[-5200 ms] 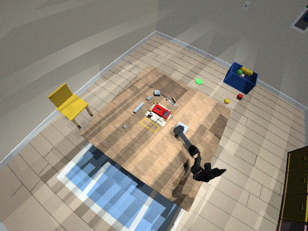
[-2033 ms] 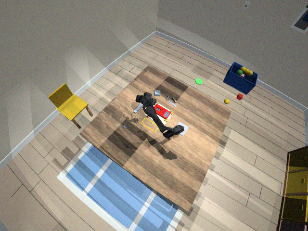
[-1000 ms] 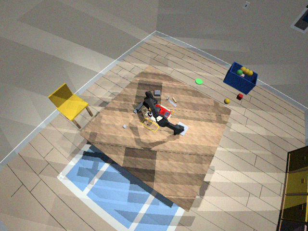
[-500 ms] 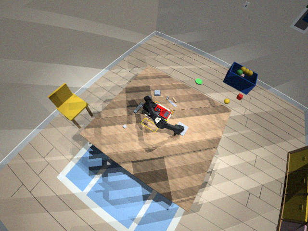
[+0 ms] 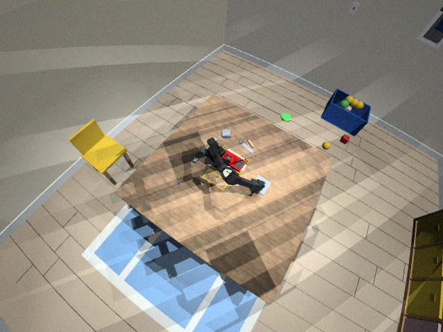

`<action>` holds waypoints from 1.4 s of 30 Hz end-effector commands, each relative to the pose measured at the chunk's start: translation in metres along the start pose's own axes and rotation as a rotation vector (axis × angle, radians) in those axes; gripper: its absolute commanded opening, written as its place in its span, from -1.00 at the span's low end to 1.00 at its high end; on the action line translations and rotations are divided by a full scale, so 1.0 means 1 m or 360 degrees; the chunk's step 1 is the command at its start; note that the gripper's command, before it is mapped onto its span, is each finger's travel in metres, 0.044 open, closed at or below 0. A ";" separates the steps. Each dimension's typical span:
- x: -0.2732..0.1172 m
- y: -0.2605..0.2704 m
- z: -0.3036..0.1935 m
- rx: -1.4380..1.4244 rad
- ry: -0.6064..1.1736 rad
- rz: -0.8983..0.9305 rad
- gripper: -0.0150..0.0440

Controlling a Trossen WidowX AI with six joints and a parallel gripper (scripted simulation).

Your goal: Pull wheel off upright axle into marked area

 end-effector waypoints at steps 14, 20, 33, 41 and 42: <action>-0.005 0.000 0.001 -0.0002 -0.0001 0.0003 -0.49; -0.007 0.000 0.001 -0.0003 -0.0001 0.0004 -0.49; -0.011 0.000 0.001 -0.0003 -0.0001 0.0006 -0.49; -0.014 0.000 0.001 -0.0003 -0.0001 0.0007 -0.49; -0.014 0.000 0.001 -0.0003 -0.0001 0.0007 -0.49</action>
Point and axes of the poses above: the point midway between the two fingers, 35 mm back from their tips, its own x axis out along the fingers, its own y axis across the jaws, z = x × y, the point moved 1 cm from there along -x, back along the fingers, and after that the axes turned 2 degrees about x, right-handed, at the moved point
